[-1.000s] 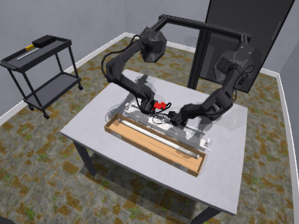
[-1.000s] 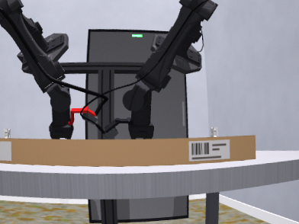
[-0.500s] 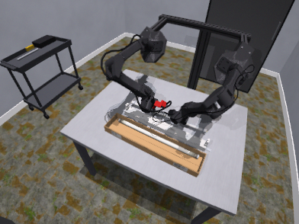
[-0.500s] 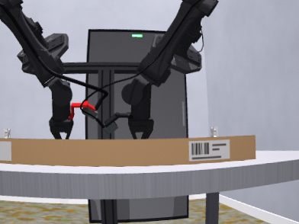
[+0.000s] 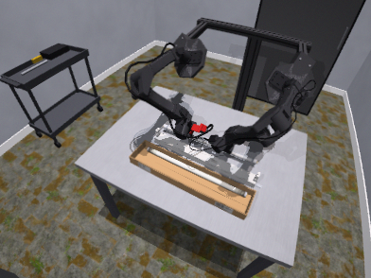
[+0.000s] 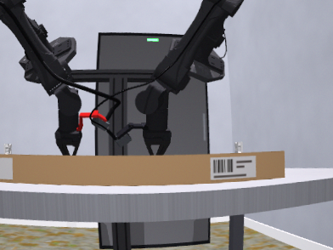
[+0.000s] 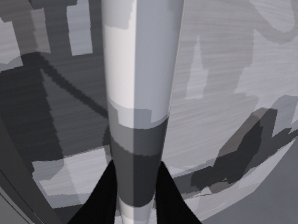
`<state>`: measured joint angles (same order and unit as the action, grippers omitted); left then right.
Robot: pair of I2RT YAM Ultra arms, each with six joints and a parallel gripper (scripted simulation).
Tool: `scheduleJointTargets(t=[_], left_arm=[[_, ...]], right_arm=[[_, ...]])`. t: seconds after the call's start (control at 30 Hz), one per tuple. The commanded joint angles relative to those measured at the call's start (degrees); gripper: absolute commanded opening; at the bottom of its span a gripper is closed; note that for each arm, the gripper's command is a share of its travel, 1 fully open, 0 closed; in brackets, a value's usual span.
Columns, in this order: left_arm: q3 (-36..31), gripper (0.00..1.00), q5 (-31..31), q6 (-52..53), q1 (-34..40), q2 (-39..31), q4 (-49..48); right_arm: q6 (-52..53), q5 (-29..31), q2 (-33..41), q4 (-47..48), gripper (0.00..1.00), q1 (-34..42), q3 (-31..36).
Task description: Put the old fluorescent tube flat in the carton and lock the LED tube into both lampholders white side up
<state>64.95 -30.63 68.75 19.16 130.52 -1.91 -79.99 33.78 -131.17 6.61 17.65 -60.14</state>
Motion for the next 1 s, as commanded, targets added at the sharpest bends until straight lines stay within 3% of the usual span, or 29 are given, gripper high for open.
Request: scheduleJointTargets(t=[0.0,0.43,0.8,0.9,0.97], left_arm=[[-1.1,0.11,0.6,0.1,1.7,-1.3,1.0],[-2.9,0.11,-1.2,1.3,2.0,-1.5,-4.2],[-6.5,0.11,-2.7,3.1,2.3,1.1,-11.8],[-6.6,0.11,-1.6,2.9,2.3,0.3,-10.1],[-7.6,0.11,-3.3,3.8,2.6,1.5,-14.7]], right_arm=[[-0.6,-0.6,1.0,-1.5,0.11,1.5,0.8],[-1.6,0.6,2.3,4.6,0.11,1.7,2.9],[-4.1,1.3,-1.8,13.0,0.11,1.8,6.7],[-3.7,0.3,-1.8,11.0,0.11,1.7,6.8],[-4.9,1.6,-1.4,16.2,0.11,1.9,7.7]])
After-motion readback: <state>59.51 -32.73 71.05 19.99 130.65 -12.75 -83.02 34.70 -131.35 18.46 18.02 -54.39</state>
